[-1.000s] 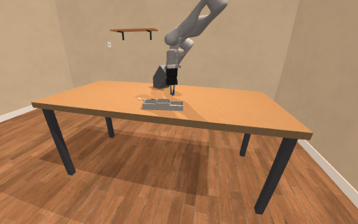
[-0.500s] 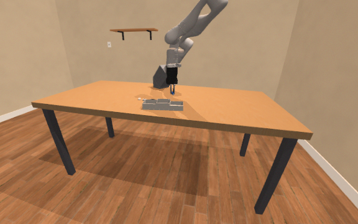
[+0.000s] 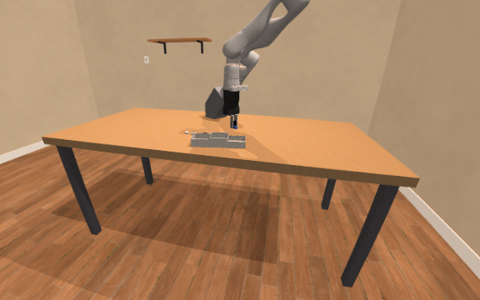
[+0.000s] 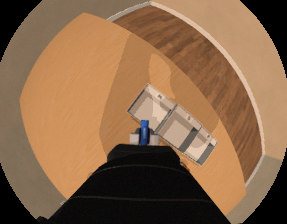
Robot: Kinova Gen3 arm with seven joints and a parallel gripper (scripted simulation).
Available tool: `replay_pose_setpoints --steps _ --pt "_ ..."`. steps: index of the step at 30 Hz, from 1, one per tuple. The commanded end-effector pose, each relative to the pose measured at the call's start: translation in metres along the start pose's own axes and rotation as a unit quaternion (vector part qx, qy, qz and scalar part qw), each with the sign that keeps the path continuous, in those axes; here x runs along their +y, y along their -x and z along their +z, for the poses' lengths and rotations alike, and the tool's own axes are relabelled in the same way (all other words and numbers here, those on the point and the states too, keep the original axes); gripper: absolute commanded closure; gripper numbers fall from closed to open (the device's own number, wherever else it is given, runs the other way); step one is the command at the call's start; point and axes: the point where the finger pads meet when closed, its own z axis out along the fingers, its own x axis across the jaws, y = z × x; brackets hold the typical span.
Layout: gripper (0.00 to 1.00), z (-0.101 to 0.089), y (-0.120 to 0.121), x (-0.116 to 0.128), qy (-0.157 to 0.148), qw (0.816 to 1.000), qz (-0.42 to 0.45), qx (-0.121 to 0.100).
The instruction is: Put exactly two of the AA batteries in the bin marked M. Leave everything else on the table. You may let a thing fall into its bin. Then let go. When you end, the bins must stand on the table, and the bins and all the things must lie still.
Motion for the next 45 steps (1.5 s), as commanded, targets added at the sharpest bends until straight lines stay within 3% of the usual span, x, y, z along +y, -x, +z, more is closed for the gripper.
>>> replay_pose_setpoints --steps 1,6,10,15,20,37,45 --pt "0.69 0.0 -0.005 -0.025 0.0 0.997 -0.078 0.0" --pt "0.69 0.0 -0.009 -0.042 0.0 0.99 -0.14 0.001" --pt "0.69 0.0 -0.011 -0.045 0.0 0.969 -0.249 0.0" --pt "0.69 0.0 -0.014 -0.047 -0.001 0.933 -0.361 0.002" --pt "0.69 0.0 -0.011 -0.044 -0.002 0.885 -0.465 0.001" --pt "0.69 -0.001 -0.011 -0.048 -0.004 0.885 -0.465 0.002" --pt "0.69 0.013 -0.011 -0.045 -0.001 0.883 -0.469 0.001"
